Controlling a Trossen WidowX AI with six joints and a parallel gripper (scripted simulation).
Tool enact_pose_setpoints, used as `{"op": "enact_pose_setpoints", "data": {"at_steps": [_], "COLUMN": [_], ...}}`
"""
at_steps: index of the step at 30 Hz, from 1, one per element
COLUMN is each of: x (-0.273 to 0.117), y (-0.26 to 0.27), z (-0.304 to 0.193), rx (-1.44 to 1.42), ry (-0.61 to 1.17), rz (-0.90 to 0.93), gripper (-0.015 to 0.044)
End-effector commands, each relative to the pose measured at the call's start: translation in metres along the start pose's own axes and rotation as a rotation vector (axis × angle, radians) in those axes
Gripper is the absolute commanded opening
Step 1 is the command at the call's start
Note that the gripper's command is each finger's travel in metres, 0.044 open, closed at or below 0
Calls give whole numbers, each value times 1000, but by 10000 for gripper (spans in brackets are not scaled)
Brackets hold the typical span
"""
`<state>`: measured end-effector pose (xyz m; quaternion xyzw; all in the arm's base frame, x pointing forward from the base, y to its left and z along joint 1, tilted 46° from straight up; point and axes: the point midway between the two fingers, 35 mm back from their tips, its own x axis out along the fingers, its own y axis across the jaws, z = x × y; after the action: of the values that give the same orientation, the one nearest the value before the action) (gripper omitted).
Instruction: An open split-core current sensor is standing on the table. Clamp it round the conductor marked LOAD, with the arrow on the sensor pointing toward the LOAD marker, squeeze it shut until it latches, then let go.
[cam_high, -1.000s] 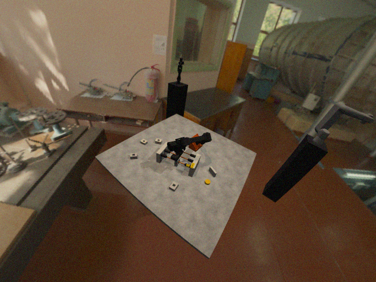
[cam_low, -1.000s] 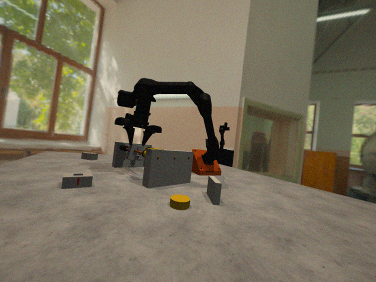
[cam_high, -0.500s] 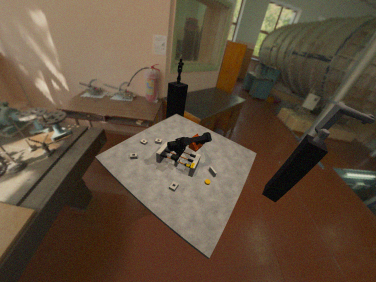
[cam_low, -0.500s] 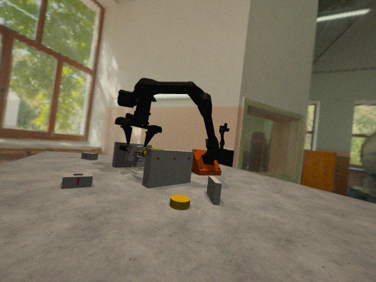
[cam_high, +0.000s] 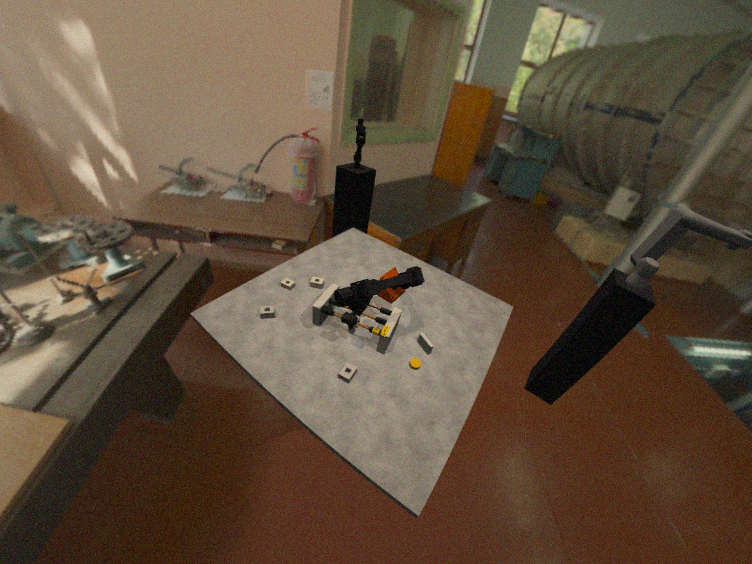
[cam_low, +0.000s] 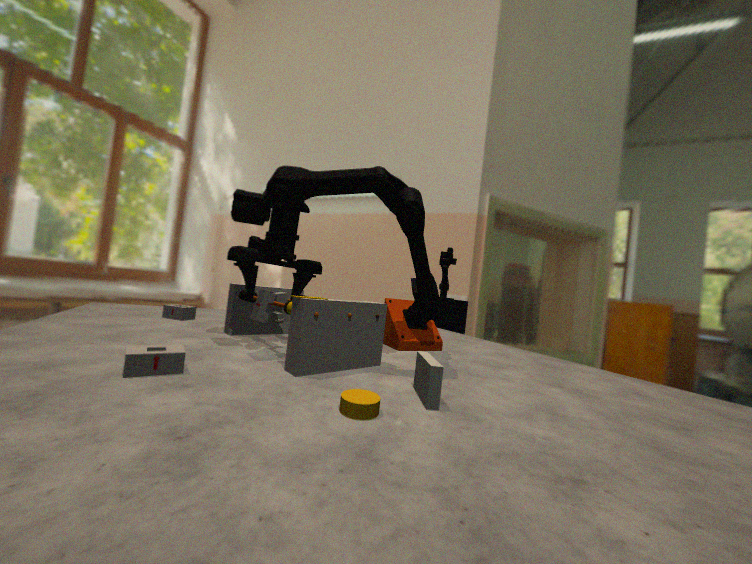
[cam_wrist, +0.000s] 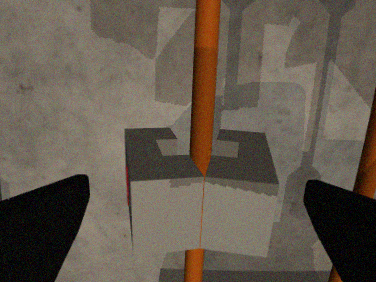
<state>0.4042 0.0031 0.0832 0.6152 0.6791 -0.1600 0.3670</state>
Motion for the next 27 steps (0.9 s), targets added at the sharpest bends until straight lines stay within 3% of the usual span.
{"op": "enact_pose_setpoints", "data": {"at_steps": [1, 22, 27], "x": [7, 36, 32], "y": [0, 0, 0], "z": [0, 0, 0], "rx": [2, 2, -1], "ry": [1, 2, -2], "rz": [-2, -2, -4], "gripper": [440, 440, 328]}}
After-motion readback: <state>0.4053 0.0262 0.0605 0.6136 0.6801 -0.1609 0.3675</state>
